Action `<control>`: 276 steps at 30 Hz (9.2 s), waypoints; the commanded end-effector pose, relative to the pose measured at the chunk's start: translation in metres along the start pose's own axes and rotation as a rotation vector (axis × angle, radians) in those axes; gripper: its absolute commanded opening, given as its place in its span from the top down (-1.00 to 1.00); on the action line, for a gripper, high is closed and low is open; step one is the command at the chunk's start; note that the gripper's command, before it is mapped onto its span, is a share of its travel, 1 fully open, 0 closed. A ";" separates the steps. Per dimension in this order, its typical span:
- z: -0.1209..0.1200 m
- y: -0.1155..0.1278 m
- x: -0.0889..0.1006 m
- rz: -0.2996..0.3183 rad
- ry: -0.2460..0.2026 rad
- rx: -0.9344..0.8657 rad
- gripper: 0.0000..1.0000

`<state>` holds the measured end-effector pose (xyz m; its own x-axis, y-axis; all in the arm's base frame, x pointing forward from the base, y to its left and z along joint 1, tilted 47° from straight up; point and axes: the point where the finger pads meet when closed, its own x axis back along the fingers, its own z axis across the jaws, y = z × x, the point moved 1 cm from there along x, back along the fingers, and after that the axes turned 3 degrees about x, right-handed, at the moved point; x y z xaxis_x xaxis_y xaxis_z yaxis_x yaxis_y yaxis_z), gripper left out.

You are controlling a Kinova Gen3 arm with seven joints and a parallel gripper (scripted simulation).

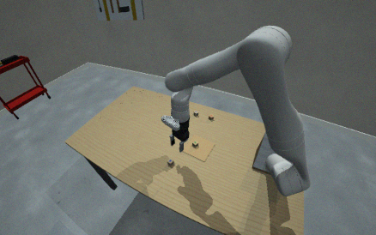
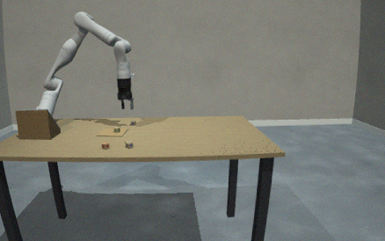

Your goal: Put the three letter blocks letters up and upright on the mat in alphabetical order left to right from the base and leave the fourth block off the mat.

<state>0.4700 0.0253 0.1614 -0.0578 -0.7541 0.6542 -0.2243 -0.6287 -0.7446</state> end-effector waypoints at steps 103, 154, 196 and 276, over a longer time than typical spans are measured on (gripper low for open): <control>0.011 -0.013 -0.023 -0.036 -0.005 0.021 -1.00; -0.018 0.159 -0.012 -0.036 -0.004 0.021 -1.00; -0.018 0.159 -0.012 -0.036 -0.004 0.021 -1.00; 0.135 0.360 -0.007 -0.024 0.003 0.028 -1.00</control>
<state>0.5241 -0.2221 -0.1113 -0.0784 -0.7322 0.6765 -0.2018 -0.6529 -0.7300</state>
